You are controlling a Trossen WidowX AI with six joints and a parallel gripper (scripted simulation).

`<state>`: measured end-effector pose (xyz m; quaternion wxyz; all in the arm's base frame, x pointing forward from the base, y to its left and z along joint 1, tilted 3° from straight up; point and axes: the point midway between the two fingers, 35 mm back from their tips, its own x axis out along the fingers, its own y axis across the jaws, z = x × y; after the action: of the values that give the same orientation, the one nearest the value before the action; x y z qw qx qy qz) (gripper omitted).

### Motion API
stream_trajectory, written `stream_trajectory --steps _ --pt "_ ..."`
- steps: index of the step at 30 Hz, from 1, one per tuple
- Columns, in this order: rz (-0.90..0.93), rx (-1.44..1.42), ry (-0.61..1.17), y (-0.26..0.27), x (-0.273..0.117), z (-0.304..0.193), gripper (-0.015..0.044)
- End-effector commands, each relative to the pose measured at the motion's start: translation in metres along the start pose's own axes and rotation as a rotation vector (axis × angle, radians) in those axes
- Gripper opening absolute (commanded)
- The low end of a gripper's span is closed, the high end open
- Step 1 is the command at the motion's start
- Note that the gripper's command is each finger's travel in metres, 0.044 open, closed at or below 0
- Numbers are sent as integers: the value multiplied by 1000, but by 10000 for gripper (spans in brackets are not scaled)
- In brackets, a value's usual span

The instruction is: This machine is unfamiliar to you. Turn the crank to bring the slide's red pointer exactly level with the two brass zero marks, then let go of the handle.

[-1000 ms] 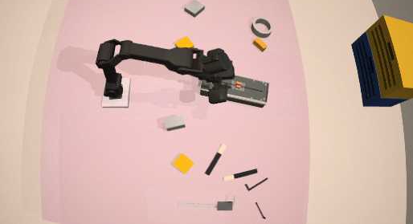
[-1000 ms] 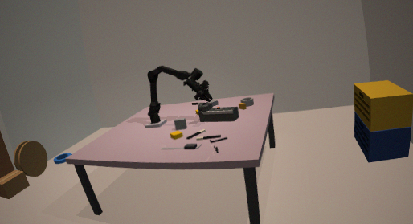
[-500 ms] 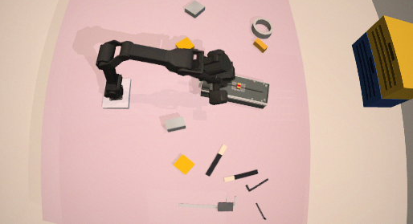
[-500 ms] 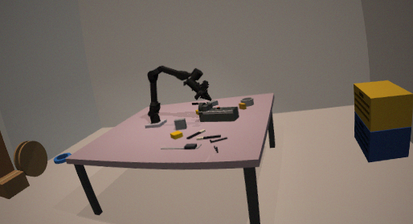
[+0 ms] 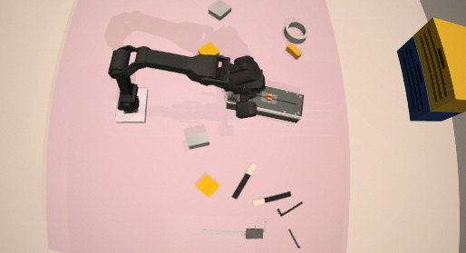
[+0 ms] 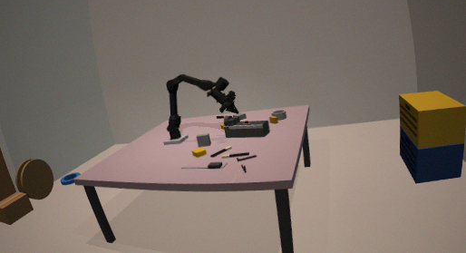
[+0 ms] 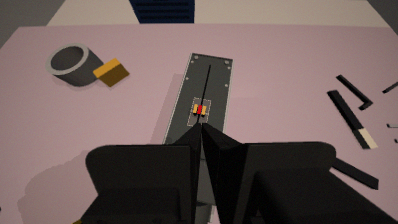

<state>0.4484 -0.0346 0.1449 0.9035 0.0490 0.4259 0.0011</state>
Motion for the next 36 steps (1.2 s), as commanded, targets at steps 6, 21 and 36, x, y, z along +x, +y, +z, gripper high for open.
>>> stream_trajectory --steps 6,21,36 --pt "0 0 0 0 0 0 184" --pt "0 0 0 0 0 0 335" --pt "0 0 0 0 0 0 0"
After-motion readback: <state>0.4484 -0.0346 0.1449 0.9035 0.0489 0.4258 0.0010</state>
